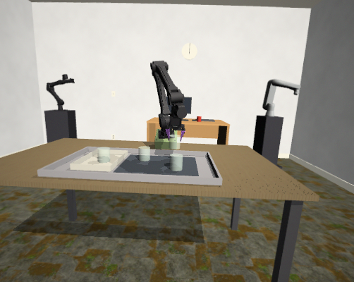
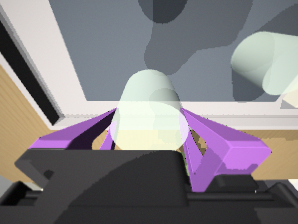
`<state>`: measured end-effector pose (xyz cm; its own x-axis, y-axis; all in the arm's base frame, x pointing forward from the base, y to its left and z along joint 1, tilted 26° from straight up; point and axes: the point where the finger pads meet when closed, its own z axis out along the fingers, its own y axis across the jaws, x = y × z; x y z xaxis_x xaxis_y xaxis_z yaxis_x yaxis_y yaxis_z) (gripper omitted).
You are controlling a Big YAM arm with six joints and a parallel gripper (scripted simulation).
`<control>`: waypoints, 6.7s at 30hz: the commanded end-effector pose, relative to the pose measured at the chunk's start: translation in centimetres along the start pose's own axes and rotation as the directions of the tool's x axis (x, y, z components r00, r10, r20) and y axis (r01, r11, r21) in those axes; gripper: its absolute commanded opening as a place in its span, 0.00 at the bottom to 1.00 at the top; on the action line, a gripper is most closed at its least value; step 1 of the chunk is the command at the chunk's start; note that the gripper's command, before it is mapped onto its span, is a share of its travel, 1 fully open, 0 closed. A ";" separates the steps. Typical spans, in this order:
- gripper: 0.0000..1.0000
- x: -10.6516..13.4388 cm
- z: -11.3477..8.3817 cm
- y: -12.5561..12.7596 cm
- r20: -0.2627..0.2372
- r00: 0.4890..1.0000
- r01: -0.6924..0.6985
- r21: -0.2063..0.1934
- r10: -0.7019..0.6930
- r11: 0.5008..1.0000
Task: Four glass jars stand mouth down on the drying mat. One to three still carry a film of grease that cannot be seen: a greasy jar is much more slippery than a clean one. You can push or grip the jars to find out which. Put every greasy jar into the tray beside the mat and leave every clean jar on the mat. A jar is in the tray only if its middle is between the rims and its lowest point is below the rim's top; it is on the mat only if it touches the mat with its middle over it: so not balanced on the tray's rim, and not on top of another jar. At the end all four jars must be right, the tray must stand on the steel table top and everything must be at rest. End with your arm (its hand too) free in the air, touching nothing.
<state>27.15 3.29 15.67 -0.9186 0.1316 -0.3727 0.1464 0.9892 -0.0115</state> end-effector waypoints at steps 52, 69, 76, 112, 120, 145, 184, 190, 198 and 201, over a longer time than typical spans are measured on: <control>0.00 -3.2 -8.0 1.1 0.068 0.998 -0.013 -0.023 0.015 1.000; 0.00 -4.4 -8.0 -2.0 0.068 0.998 -0.013 -0.023 0.015 1.000; 0.00 -5.3 -8.0 -4.2 0.068 0.998 -0.013 -0.023 0.015 1.000; 0.00 -9.2 -8.1 -14.0 0.068 0.998 -0.013 -0.023 0.015 1.000; 0.00 -9.9 -8.1 -15.9 0.068 0.998 -0.013 -0.023 0.015 1.000; 0.00 -12.7 -8.1 -23.0 0.068 0.998 -0.013 -0.023 0.015 1.000; 0.00 -16.7 -8.2 -33.2 0.068 0.998 -0.014 -0.023 0.015 1.000; 0.00 -17.4 -8.2 -35.0 0.068 0.998 -0.014 -0.023 0.015 1.000; 0.00 -18.4 -8.2 -37.5 0.068 0.998 -0.014 -0.023 0.015 1.000; 0.00 -18.5 -8.2 -37.8 0.068 0.998 -0.014 -0.023 0.015 1.000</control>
<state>35.14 -34.20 27.69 -0.9033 0.1651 -0.3959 0.1582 0.9861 0.0502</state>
